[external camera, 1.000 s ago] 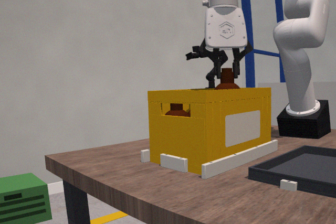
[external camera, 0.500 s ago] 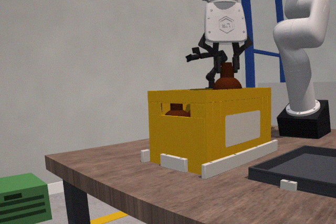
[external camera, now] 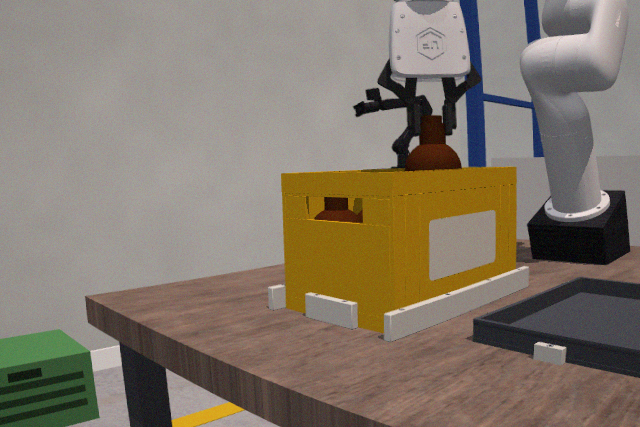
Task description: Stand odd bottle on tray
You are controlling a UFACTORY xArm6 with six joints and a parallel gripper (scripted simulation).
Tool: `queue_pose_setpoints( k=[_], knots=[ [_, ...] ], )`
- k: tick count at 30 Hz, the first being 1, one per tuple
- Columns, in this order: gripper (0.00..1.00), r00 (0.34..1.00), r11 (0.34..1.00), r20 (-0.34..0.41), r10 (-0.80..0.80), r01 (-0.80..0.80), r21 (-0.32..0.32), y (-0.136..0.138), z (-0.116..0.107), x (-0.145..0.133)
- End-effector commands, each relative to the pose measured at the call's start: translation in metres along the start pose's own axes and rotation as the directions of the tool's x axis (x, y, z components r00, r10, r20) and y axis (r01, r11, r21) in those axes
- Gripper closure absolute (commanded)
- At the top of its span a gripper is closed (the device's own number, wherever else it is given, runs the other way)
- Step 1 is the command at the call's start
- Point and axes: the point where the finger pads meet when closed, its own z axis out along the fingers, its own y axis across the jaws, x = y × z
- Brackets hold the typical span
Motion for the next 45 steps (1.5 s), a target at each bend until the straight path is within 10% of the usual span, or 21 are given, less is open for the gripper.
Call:
queue_pose_setpoints(
  k=[1, 45],
  knots=[
    [1.00, 1.000, 1.000, 0.003, 0.000, 0.000, 0.003, -0.001, -0.002, -0.001],
    [1.00, 1.000, 1.000, 0.003, 0.000, 0.000, 0.003, -0.001, -0.022, -0.001]
  ],
)
